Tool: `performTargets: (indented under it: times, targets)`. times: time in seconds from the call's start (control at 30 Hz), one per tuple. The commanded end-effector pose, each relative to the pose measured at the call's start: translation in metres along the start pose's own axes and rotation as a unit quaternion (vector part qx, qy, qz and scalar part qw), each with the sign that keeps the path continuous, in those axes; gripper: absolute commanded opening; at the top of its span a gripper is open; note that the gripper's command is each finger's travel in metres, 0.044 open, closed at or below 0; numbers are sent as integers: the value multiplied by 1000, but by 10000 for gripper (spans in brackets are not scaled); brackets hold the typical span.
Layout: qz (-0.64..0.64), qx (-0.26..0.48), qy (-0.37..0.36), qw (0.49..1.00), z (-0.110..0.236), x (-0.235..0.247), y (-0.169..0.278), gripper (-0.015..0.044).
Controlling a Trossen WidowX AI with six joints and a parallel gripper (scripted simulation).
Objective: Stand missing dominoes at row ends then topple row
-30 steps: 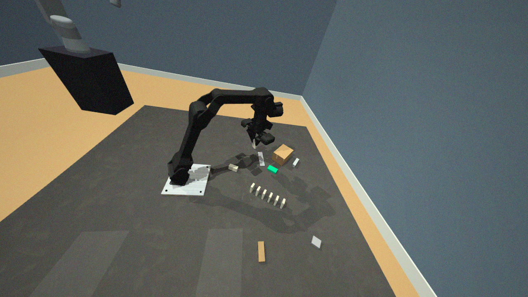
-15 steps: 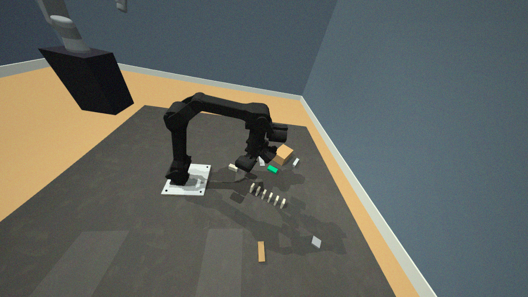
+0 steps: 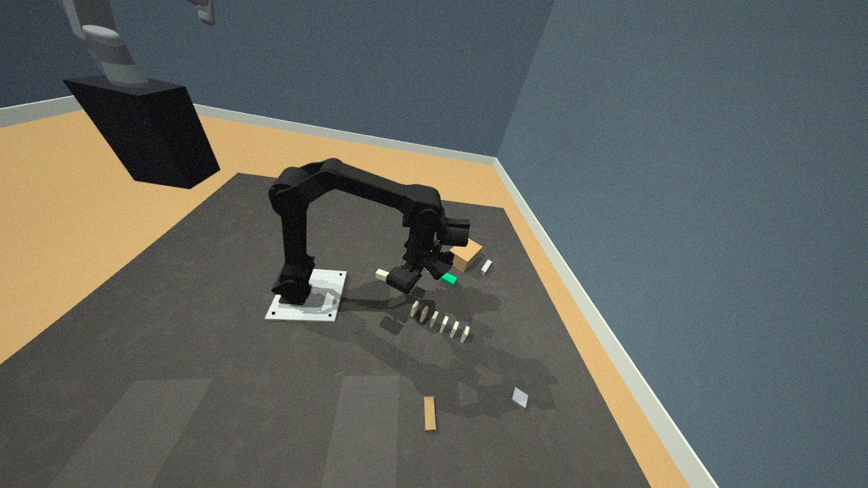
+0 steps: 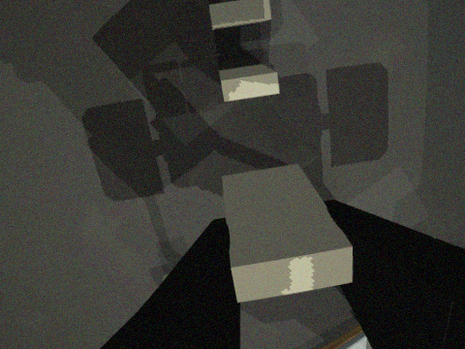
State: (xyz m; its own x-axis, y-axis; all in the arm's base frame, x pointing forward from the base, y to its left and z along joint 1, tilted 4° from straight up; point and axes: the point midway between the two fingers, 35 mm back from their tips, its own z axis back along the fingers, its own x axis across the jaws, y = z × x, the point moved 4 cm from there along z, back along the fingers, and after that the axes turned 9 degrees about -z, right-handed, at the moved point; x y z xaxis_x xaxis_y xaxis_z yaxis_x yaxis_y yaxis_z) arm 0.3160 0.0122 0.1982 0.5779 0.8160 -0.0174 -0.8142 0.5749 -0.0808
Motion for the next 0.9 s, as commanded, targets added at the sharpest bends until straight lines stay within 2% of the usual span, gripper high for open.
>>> performTargets:
  times: [0.0,0.6,0.87]
  targets:
    - [-1,4,5,1000,-19,0,-1,107]
    - [-1,4,5,1000,-95,-6,5,107]
    - [-1,4,5,1000,-98,-6,6,107]
